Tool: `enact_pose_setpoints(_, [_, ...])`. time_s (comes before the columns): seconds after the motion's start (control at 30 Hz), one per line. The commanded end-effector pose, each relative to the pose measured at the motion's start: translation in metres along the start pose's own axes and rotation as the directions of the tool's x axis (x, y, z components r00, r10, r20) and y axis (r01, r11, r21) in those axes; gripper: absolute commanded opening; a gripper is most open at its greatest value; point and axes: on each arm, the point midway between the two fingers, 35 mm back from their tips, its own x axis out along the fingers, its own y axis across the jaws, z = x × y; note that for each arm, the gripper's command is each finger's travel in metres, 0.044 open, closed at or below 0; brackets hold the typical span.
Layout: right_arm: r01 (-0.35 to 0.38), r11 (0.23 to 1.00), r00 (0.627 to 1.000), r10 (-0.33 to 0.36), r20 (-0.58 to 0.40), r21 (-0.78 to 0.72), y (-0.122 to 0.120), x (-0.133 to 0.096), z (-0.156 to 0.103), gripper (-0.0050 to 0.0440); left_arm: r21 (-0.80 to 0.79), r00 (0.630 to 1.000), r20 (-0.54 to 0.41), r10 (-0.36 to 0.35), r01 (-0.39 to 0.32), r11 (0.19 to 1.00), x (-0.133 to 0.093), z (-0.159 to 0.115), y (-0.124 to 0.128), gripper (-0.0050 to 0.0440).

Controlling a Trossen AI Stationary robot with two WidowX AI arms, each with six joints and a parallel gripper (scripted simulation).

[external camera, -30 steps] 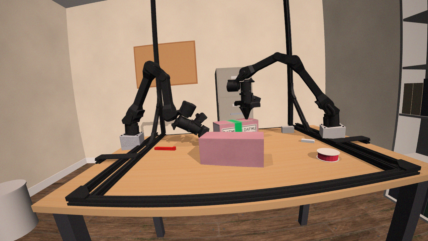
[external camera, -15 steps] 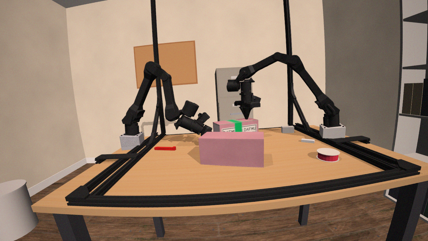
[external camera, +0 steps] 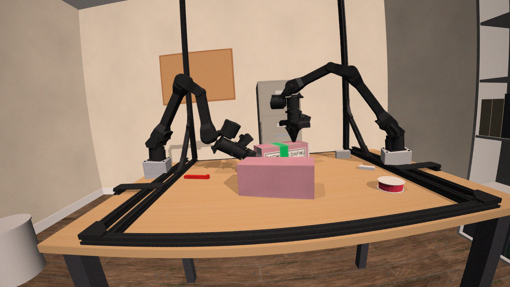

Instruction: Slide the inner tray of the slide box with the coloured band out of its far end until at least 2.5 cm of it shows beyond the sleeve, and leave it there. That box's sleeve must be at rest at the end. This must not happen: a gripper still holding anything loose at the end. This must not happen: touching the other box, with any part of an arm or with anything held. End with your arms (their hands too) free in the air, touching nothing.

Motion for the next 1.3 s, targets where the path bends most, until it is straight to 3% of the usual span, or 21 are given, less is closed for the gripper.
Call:
enact_pose_setpoints(0.0, [0.003,1.0,1.0,-0.003,0.005,-0.003,-0.001,0.007,0.004,0.0,0.005,1.0,0.011,-0.008,0.008,1.0,0.009,0.001,-0.001,0.0])
enact_pose_setpoints(0.37, [0.003,1.0,1.0,-0.003,0.005,-0.003,0.0,0.019,0.012,0.0,0.005,1.0,0.011,-0.008,0.008,1.0,0.009,0.001,-0.001,0.0])
enact_pose_setpoints(1.1, [0.003,1.0,1.0,-0.003,0.005,-0.003,0.0,0.02,0.012,0.0,0.005,1.0,0.011,-0.008,0.008,1.0,0.009,0.001,-0.001,0.0])
enact_pose_setpoints(1.17, [0.003,1.0,1.0,-0.002,0.005,-0.003,-0.001,0.013,0.007,0.0,0.005,1.0,0.011,-0.008,0.008,1.0,0.009,0.001,-0.001,0.0])
enact_pose_setpoints(1.27, [0.002,1.0,1.0,-0.002,0.005,-0.003,-0.001,-0.018,-0.011,0.0,0.005,1.0,0.011,-0.008,0.008,1.0,0.009,0.001,-0.001,0.0])
